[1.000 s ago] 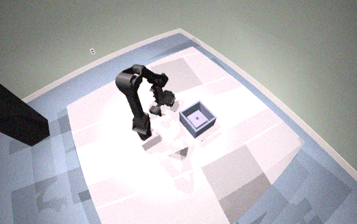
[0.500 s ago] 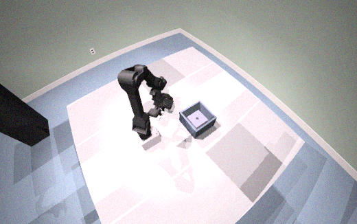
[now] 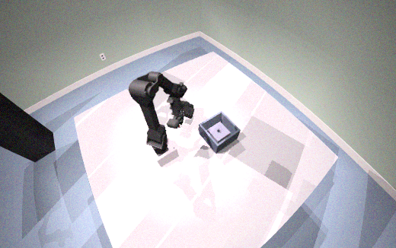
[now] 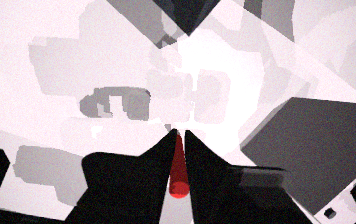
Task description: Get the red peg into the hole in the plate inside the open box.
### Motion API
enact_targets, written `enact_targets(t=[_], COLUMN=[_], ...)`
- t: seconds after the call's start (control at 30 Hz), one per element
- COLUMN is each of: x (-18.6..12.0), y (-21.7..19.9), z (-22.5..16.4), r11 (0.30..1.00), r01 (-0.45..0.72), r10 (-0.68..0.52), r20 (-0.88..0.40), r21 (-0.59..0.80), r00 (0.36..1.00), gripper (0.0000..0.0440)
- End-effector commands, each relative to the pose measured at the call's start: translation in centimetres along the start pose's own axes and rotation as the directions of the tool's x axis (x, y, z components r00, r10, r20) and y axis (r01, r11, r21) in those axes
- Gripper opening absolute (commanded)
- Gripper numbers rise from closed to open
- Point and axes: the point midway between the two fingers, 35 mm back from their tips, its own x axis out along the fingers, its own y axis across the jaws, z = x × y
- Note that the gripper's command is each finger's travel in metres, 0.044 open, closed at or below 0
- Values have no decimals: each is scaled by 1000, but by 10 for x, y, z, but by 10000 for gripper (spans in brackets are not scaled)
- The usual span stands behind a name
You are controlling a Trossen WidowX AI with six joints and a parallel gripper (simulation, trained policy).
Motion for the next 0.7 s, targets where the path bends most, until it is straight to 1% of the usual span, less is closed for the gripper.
enact_targets(t=[0.0,0.37,0.67], x=[-9,-42,-68], y=[2,10,18], z=[8,38,69], r11=[1000,996,995], r01=[-12,-24,-27], r10=[12,34,43], r20=[30,118,161], r21=[-20,-87,-99], r00=[999,992,986], gripper=[0,0,0])
